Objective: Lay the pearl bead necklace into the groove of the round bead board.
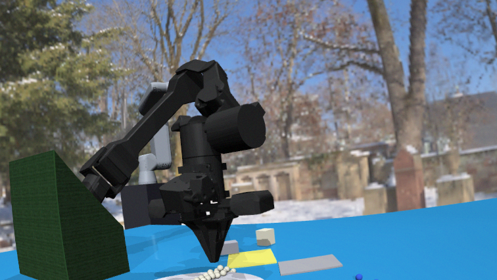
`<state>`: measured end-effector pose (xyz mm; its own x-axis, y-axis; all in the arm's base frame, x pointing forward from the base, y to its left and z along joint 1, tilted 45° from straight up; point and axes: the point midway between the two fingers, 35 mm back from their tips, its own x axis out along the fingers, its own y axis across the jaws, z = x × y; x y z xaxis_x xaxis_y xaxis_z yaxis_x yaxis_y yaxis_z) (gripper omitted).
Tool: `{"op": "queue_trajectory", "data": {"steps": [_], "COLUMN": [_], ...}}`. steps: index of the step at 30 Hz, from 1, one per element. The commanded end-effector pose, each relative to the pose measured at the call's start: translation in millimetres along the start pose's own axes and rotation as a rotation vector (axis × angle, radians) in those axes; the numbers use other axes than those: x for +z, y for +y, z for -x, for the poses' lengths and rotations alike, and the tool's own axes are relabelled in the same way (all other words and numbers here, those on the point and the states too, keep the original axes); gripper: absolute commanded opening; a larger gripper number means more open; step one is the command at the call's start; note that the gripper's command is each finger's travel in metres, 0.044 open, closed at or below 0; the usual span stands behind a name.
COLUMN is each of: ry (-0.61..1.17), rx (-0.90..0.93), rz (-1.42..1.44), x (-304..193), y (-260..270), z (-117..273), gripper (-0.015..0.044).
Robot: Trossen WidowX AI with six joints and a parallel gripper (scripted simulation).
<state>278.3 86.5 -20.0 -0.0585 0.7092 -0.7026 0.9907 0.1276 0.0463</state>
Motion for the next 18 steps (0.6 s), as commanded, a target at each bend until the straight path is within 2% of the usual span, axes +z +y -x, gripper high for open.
{"op": "queue_trajectory", "data": {"steps": [1, 18], "ry": [-0.006, -0.006], "rx": [0.001, 0.001], "rz": [0.005, 0.005], "x": [16.9, 21.9], "y": [4.9, 5.9], "z": [0.7, -14.8], "gripper": [0.0000, 0.0000]}}
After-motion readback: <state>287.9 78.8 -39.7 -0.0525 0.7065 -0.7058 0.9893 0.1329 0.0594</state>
